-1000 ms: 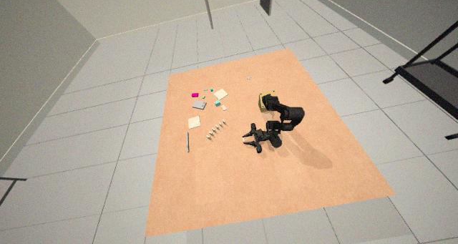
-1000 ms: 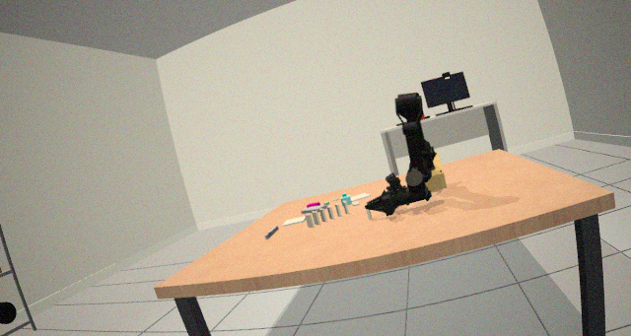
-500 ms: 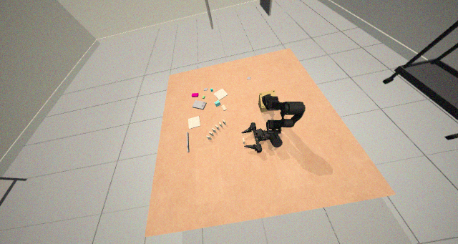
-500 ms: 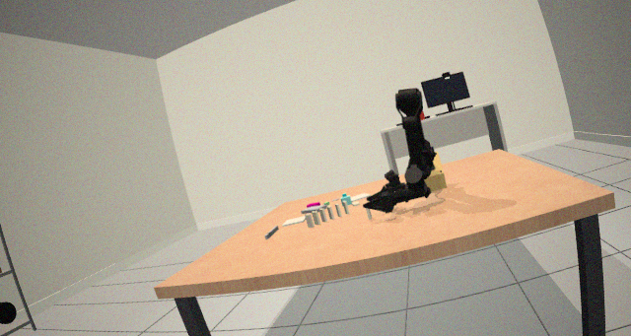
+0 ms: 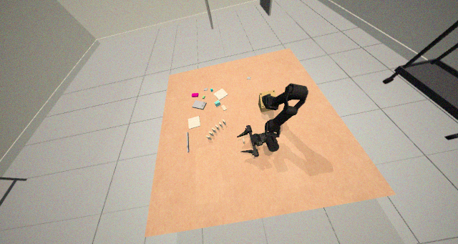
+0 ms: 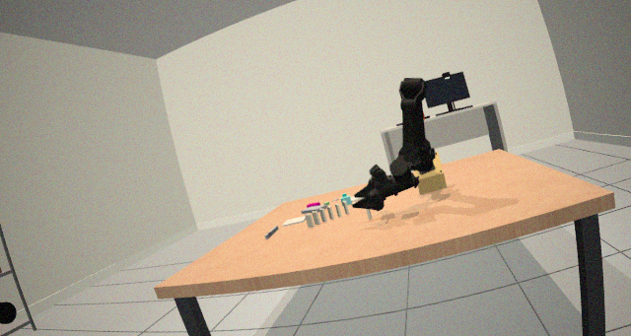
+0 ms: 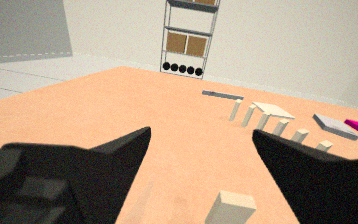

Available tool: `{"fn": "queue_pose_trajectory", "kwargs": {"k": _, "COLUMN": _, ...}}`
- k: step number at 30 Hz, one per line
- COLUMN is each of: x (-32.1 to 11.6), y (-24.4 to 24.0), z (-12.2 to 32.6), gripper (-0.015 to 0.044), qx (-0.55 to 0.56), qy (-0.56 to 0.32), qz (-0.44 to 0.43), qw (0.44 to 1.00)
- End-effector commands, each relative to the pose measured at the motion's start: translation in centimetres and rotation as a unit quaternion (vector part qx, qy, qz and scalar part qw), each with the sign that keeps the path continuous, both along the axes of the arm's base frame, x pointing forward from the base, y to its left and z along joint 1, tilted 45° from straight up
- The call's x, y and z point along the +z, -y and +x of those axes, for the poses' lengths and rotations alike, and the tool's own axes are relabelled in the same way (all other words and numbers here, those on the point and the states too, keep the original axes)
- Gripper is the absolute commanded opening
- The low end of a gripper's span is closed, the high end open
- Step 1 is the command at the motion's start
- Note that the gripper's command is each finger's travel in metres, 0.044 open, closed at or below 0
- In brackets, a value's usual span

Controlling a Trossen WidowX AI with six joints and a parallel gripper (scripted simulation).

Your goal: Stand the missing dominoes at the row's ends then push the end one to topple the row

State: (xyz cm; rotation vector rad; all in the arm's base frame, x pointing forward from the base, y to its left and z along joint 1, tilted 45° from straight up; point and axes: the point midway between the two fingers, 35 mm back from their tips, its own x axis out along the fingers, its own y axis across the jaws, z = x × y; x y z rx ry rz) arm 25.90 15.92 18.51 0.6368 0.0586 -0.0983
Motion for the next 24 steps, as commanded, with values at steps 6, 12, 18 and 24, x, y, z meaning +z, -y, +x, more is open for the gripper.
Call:
{"fn": "queue_pose_trajectory", "kwargs": {"k": 6, "x": -0.8, "y": 0.4, "z": 6.5, "gripper": 0.044, "qx": 0.14, "qy": -0.179, "qz": -0.135, "qw": 0.964}}
{"fn": "queue_pose_trajectory", "kwargs": {"k": 12, "x": -3.1, "y": 3.3, "z": 5.8, "gripper": 0.044, "qx": 0.251, "qy": -0.346, "qz": -0.126, "qw": 0.895}}
{"fn": "queue_pose_trajectory", "kwargs": {"k": 18, "x": -1.1, "y": 5.7, "z": 1.7, "gripper": 0.044, "qx": 0.374, "qy": -0.461, "qz": 0.025, "qw": 0.804}}
{"fn": "queue_pose_trajectory", "kwargs": {"k": 24, "x": 1.2, "y": 6.1, "z": -0.8, "gripper": 0.044, "qx": 0.41, "qy": -0.489, "qz": 0.125, "qw": 0.76}}
